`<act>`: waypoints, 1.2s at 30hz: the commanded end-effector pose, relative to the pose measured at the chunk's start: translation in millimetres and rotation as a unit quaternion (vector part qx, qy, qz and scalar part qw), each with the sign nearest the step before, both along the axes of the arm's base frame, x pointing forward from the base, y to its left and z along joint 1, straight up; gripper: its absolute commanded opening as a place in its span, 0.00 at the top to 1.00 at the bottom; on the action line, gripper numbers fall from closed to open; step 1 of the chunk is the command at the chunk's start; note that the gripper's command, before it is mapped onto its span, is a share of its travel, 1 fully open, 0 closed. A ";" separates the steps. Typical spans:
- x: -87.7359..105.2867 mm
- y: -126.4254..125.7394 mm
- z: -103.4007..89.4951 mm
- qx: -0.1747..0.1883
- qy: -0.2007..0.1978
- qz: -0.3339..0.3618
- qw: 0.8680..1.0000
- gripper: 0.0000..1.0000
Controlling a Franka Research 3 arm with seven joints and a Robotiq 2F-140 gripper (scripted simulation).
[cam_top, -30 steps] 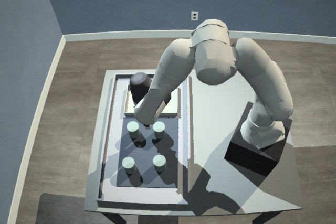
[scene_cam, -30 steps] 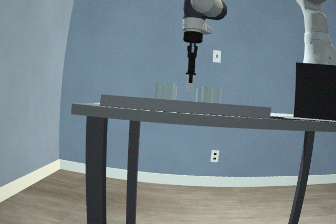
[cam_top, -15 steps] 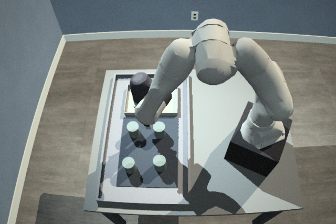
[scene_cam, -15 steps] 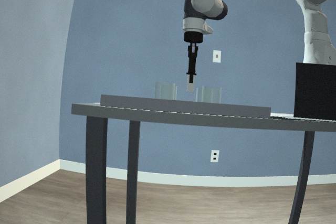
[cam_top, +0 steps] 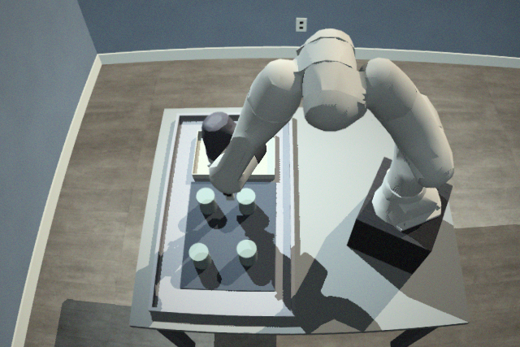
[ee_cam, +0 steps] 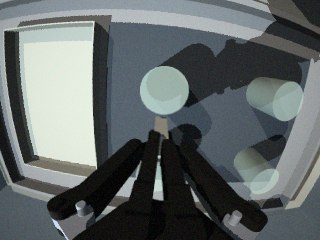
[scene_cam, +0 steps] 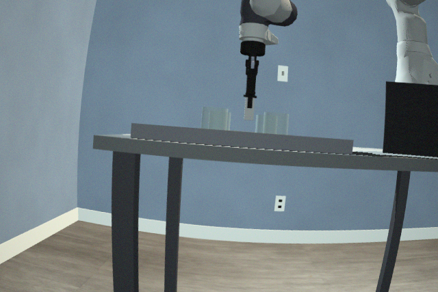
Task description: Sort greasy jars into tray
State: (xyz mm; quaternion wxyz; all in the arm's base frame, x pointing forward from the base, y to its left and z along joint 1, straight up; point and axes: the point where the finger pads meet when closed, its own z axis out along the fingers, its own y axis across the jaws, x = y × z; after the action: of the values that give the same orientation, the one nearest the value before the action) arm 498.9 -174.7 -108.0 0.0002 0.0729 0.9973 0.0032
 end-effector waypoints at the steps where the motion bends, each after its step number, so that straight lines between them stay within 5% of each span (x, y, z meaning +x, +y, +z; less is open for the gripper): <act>1: 0.2 0.1 0.6 0.000 -0.002 0.001 1.000 1.00; 36: -3.7 0.6 0.6 0.000 -0.002 0.001 1.000 1.00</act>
State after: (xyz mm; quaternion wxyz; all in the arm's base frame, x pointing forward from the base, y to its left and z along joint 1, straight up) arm 494.7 -174.0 -108.1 0.0002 0.0728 0.9973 0.0032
